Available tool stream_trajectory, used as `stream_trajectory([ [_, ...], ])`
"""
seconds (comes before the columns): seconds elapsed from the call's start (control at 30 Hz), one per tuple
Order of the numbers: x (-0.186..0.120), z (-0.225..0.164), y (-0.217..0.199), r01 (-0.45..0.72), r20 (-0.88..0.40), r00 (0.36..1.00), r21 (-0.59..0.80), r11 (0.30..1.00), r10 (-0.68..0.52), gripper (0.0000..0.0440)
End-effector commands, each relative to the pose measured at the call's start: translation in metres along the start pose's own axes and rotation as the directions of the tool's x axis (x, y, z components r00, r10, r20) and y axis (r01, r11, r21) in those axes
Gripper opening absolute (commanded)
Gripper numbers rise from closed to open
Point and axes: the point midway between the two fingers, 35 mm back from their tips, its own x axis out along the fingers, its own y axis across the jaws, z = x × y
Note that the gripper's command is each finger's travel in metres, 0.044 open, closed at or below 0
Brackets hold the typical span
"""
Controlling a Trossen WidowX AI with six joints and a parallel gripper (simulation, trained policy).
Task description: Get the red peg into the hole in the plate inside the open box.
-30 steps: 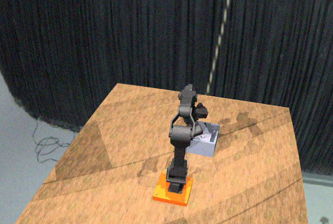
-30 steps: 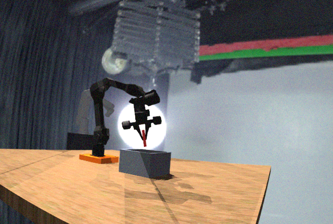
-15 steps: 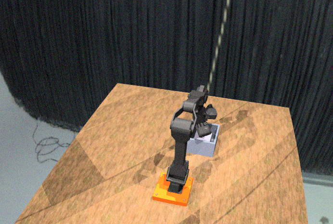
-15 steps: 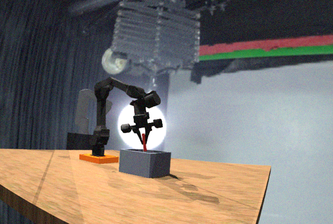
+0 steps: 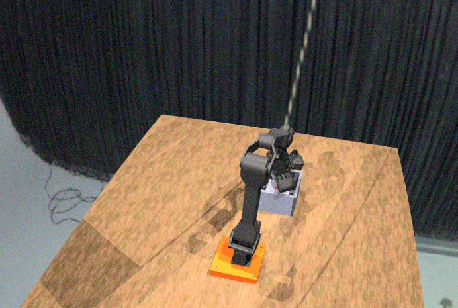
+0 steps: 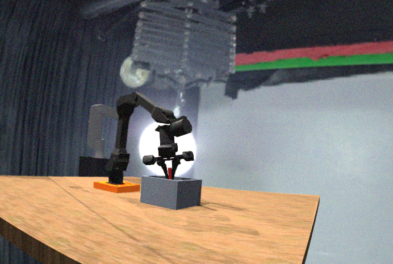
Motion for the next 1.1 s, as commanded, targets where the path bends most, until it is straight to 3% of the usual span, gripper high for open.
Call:
stream_trajectory([
  [0.0, 0.012, 0.001, -0.001, 0.022, -0.019, 1.000, -0.018, 1.000, -0.023, 0.0100],
  [0.07, 0.016, 0.001, -0.002, 0.036, -0.027, 0.999, -0.033, 0.999, -0.036, 0.0143],
  [0.2, 0.020, 0.005, 0.000, 0.050, -0.033, 0.998, -0.047, 0.998, -0.051, 0.0150],
  [1.07, 0.030, 0.047, 0.023, 0.066, -0.081, 0.994, -0.120, 0.991, -0.076, 0.0125],
])
